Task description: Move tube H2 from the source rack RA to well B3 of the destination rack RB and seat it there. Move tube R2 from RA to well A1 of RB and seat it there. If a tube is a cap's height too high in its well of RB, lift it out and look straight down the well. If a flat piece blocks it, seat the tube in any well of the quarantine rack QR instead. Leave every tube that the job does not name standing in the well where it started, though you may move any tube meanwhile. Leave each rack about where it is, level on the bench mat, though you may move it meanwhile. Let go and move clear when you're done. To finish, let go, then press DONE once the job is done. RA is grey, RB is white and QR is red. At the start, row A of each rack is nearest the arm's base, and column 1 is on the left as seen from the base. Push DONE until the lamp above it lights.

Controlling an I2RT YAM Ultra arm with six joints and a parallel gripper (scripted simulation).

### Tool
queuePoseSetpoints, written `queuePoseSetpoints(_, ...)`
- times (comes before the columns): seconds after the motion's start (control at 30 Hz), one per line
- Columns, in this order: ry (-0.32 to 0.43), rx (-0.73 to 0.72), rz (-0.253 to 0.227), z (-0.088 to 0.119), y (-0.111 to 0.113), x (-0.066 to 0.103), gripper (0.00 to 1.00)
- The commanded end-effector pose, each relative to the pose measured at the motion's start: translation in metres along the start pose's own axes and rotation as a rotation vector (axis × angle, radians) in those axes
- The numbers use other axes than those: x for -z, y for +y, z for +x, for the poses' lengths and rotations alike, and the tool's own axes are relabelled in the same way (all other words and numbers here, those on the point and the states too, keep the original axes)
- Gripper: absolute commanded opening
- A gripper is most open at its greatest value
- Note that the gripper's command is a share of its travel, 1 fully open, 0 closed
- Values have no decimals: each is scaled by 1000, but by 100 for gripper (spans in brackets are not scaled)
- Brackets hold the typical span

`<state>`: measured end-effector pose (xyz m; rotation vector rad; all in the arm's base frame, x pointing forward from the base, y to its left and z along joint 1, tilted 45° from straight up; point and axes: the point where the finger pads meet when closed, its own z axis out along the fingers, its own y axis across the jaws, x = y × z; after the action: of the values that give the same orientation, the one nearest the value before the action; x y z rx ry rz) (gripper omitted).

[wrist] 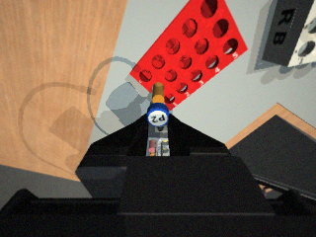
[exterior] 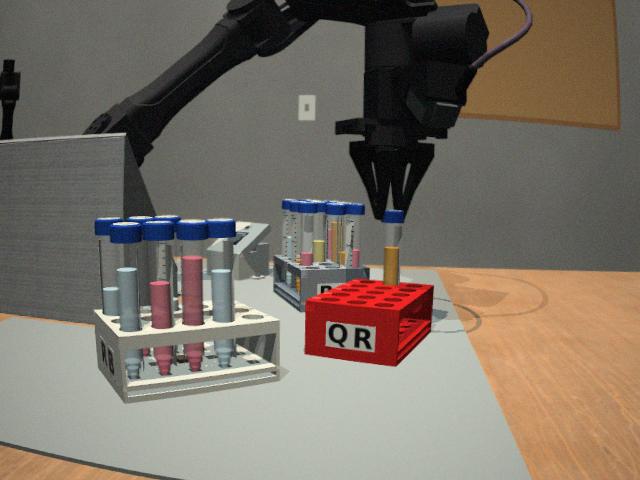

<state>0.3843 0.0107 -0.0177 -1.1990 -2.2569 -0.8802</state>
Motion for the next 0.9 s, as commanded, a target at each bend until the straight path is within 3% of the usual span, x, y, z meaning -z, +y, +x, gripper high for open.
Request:
queuePoseSetpoints(0.0, -13, 2, -8, -2, 1, 5, 0)
queuePoseSetpoints(0.17, -13, 2, -8, -2, 1, 5, 0)
queuePoseSetpoints(0.2, -13, 2, -8, -2, 1, 5, 24)
queuePoseSetpoints(0.5, -13, 2, -8, -2, 1, 5, 24)
queuePoseSetpoints(0.53, -13, 2, -8, -2, 1, 5, 30)
queuePoseSetpoints(0.87, -13, 2, -8, -2, 1, 5, 30)
